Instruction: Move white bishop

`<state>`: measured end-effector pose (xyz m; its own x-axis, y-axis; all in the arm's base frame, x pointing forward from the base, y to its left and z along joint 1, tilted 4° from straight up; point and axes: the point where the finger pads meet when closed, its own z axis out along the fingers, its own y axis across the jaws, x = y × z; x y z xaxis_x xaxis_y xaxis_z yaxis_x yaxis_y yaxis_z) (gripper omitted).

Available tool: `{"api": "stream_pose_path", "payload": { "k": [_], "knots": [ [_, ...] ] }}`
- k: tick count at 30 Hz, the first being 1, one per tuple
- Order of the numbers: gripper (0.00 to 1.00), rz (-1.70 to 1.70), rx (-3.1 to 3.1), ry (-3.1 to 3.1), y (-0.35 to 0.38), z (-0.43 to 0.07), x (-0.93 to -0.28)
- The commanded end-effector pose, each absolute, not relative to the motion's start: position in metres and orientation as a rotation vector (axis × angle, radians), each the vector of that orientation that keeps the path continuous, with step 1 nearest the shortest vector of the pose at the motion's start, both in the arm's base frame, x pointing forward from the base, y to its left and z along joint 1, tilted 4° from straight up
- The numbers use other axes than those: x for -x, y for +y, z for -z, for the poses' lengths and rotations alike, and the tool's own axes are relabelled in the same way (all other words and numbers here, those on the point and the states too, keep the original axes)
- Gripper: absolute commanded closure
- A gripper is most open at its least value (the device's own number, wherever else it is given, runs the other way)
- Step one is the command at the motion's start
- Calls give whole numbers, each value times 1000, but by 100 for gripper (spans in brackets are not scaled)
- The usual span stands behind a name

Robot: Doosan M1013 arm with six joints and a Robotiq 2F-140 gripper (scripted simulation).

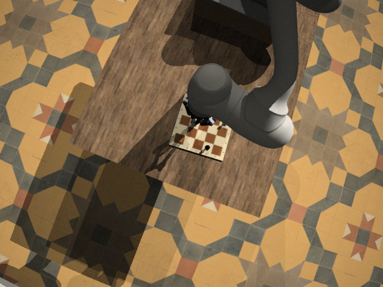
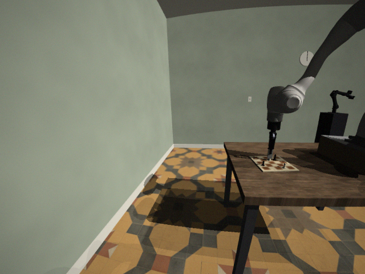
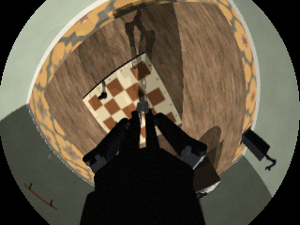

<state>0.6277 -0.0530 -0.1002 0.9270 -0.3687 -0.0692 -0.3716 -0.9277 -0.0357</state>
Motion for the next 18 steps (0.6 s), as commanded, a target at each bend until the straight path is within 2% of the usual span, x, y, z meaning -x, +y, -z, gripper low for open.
{"api": "stream_pose_path", "payload": {
  "k": [1, 18],
  "knots": [
    [100, -95, 3036, 584, -53, 93, -628],
    [100, -95, 3036, 584, -59, 4, -633]
  ]
}}
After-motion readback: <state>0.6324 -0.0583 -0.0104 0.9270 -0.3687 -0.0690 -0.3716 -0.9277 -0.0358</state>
